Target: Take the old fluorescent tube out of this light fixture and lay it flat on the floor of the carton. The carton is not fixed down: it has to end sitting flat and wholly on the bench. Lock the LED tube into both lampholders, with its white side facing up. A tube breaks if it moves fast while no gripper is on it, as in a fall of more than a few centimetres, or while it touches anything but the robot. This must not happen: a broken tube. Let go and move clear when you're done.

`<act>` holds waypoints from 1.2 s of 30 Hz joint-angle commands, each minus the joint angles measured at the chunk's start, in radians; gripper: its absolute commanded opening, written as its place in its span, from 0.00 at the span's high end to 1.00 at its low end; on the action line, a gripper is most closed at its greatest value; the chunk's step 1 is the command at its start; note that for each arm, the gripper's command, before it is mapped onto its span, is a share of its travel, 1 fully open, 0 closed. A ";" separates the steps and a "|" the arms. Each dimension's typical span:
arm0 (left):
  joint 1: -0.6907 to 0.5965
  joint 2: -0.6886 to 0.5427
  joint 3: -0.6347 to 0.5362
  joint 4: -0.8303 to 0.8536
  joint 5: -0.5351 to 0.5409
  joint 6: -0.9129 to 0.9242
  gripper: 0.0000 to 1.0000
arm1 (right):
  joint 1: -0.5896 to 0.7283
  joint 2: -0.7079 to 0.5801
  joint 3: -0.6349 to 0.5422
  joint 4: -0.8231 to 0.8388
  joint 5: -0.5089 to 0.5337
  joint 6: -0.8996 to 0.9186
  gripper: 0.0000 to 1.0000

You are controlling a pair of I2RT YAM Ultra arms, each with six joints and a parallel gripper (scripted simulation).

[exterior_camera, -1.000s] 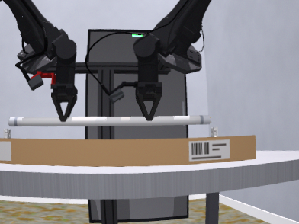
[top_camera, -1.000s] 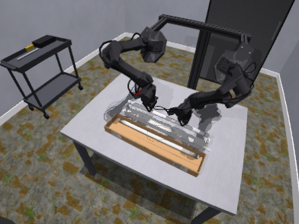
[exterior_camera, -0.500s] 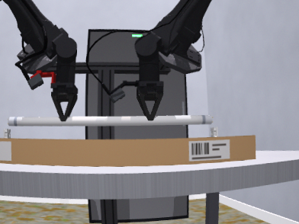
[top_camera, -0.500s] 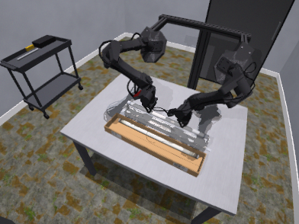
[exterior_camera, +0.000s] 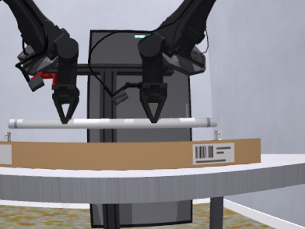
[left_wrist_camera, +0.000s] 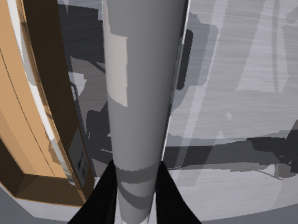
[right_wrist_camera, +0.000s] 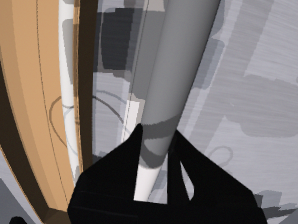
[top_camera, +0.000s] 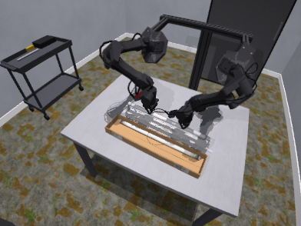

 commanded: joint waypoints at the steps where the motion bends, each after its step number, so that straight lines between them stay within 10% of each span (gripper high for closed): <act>1: -0.020 -0.017 0.004 0.016 0.034 -0.014 0.89 | 0.030 -0.005 -0.029 -0.027 -0.009 0.010 0.89; 36: -0.017 -0.016 0.032 0.026 0.034 0.000 0.89 | 0.024 0.024 0.009 0.017 -0.016 0.005 0.89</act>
